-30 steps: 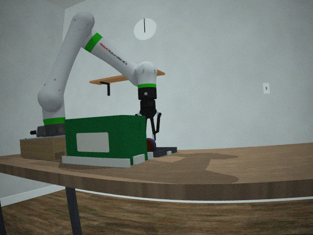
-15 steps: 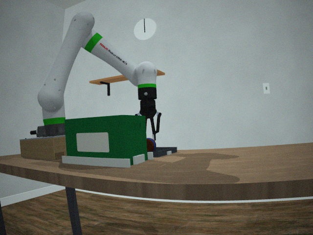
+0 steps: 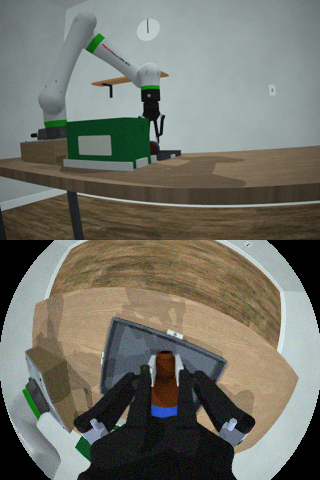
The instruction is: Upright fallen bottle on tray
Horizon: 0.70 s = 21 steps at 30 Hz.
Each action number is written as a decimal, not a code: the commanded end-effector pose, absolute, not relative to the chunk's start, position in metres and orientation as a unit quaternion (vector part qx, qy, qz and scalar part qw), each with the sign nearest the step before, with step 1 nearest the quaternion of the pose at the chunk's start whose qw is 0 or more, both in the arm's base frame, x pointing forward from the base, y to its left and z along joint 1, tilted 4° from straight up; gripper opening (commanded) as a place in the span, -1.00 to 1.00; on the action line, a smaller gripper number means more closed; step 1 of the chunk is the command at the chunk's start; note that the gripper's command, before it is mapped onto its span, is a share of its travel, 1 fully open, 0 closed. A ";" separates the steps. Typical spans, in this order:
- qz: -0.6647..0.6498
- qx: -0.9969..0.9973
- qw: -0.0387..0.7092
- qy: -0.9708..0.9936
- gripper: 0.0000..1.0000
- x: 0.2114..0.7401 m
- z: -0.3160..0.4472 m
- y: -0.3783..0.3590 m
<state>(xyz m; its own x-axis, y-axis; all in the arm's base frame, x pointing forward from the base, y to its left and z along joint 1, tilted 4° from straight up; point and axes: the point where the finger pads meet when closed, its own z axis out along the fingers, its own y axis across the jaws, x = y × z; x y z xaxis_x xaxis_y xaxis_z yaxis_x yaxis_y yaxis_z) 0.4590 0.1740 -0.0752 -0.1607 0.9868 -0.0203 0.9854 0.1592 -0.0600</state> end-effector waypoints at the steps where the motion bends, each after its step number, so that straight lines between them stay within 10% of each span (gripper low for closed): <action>1: 0.029 -0.648 0.012 -0.761 -1.00 0.459 -0.075 0.174; 21: 0.029 -0.648 0.012 -0.761 -1.00 0.460 -0.066 0.174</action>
<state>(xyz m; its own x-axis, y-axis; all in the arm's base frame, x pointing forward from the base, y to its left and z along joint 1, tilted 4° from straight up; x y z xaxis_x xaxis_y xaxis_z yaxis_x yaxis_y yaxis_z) 0.4595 0.1742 -0.0677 -0.1607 0.9868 -0.0203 0.9854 0.1593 -0.0599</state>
